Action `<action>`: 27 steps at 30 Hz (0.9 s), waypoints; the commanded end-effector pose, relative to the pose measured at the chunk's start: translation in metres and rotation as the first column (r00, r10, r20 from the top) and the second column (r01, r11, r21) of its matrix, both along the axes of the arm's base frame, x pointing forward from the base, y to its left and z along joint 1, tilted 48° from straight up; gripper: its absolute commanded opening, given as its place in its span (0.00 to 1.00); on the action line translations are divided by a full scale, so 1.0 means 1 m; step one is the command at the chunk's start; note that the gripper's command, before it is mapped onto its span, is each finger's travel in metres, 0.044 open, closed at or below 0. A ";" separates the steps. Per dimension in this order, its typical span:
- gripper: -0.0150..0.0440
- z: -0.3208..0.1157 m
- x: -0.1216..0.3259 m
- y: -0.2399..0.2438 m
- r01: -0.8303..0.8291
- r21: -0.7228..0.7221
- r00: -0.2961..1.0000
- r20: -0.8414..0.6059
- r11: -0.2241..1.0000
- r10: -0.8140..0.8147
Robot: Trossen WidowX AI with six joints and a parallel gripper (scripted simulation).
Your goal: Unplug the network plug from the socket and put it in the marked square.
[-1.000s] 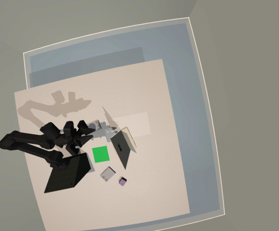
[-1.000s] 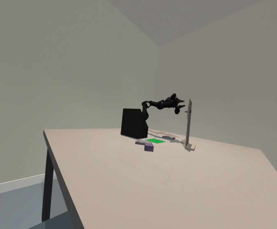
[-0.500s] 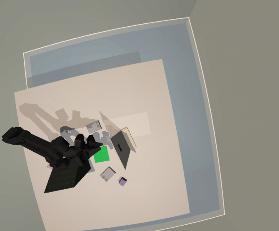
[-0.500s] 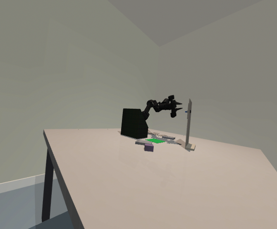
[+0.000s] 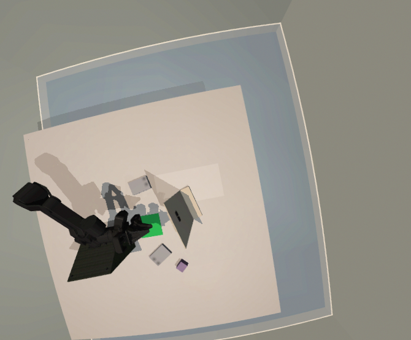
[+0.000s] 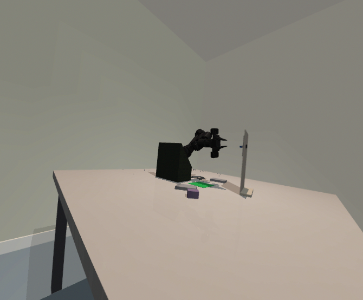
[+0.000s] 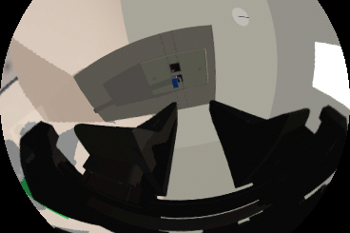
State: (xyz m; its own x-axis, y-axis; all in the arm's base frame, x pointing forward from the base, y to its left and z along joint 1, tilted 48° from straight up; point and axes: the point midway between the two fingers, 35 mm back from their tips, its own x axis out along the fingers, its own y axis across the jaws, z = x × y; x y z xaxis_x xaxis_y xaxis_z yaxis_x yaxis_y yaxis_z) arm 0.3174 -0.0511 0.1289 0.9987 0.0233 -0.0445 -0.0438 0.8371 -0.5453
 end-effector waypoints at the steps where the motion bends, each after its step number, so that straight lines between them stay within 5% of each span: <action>1: 0.52 -0.015 -0.013 -0.003 -0.005 -0.064 1.000 -0.012 0.998 0.004; 9: 0.52 -0.026 -0.027 -0.003 -0.012 -0.132 1.000 -0.018 0.991 0.010; 27: 0.52 -0.017 0.033 0.009 -0.010 -0.153 1.000 -0.008 0.988 0.009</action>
State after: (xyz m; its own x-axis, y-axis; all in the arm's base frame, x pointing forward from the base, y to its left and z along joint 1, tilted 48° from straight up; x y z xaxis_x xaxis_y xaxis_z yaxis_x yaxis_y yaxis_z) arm 0.3453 -0.0423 0.1141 0.9984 0.0290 -0.0482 -0.0537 0.7454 -0.6645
